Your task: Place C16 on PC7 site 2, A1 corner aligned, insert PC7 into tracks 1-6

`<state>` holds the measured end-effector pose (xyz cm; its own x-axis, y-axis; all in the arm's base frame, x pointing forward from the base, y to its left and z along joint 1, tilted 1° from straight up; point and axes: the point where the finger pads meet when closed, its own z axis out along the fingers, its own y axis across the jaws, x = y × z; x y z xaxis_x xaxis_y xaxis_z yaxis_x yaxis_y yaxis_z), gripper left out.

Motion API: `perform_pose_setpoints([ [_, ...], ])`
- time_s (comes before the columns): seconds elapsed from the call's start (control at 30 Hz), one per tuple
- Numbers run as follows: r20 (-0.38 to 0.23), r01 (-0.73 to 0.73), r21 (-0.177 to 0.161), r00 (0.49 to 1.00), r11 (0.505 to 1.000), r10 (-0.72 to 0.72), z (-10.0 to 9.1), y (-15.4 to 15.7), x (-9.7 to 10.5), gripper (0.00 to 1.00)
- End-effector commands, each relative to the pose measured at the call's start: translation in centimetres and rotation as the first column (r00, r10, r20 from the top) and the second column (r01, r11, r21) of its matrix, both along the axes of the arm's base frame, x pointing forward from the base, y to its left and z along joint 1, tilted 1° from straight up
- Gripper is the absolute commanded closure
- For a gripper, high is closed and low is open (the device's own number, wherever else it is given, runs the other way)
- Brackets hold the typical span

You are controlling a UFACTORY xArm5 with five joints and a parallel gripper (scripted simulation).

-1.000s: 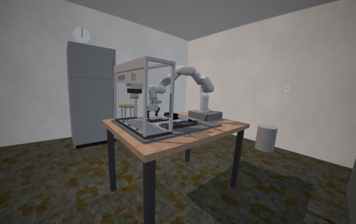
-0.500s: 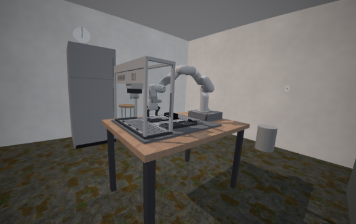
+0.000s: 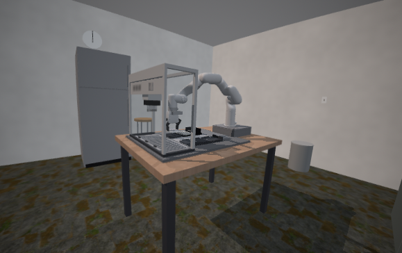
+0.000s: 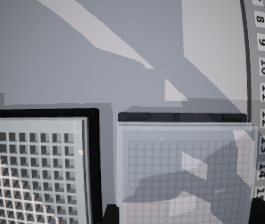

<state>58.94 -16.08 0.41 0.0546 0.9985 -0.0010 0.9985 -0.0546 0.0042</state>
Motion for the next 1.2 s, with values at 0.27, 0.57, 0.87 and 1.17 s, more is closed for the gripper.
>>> perform_pose_setpoints([
  [0.27, 0.017, -0.001, -0.005, 1.000, 1.000, 0.001, 2.7, -0.1, 0.5, 1.00],
  [0.57, 0.017, -0.001, -0.005, 1.000, 1.000, 0.001, 3.9, -0.1, 0.5, 1.00],
  [0.87, 0.017, -0.001, -0.005, 1.000, 1.000, 0.001, 5.4, -0.1, 0.5, 1.00],
  [1.17, 0.017, -0.001, -0.005, 1.000, 1.000, 0.001, 6.6, -0.1, 0.5, 1.00],
])
